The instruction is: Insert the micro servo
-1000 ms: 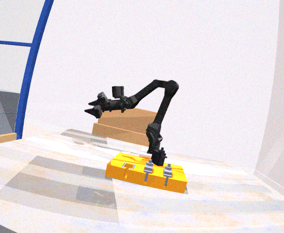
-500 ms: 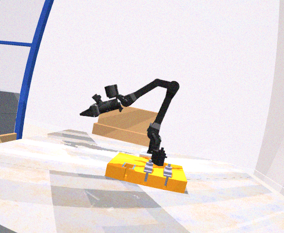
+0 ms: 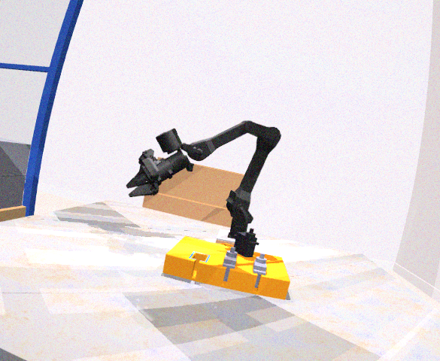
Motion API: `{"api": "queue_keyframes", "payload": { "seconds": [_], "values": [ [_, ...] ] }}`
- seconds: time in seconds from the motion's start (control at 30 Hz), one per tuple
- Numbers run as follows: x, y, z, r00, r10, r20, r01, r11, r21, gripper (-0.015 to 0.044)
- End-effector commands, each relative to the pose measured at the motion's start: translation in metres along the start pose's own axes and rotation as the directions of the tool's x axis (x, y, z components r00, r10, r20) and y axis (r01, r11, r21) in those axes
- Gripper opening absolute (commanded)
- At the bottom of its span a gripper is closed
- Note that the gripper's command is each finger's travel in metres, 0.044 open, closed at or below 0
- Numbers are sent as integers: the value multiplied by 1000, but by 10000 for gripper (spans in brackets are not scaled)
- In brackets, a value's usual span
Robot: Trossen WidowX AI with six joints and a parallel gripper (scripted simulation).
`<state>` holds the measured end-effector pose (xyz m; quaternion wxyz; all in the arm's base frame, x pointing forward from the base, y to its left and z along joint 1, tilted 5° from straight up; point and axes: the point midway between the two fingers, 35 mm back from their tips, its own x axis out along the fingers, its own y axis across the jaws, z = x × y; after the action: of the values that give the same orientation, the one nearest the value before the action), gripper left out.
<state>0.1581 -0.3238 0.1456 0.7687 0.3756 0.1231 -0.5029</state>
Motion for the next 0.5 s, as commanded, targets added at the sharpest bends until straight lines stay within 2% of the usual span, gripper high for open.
{"api": "queue_keyframes", "payload": {
  "seconds": [0.0, 0.23, 0.47],
  "values": [
    [-2, 25, -20, 997, 21, -77, -14, 995, 100, 440],
    [-11, 65, -66, 969, 42, -242, 26, 962, 271, 440],
    [-34, 98, -117, 913, 31, -406, 147, 905, 400, 440]
  ]
}}
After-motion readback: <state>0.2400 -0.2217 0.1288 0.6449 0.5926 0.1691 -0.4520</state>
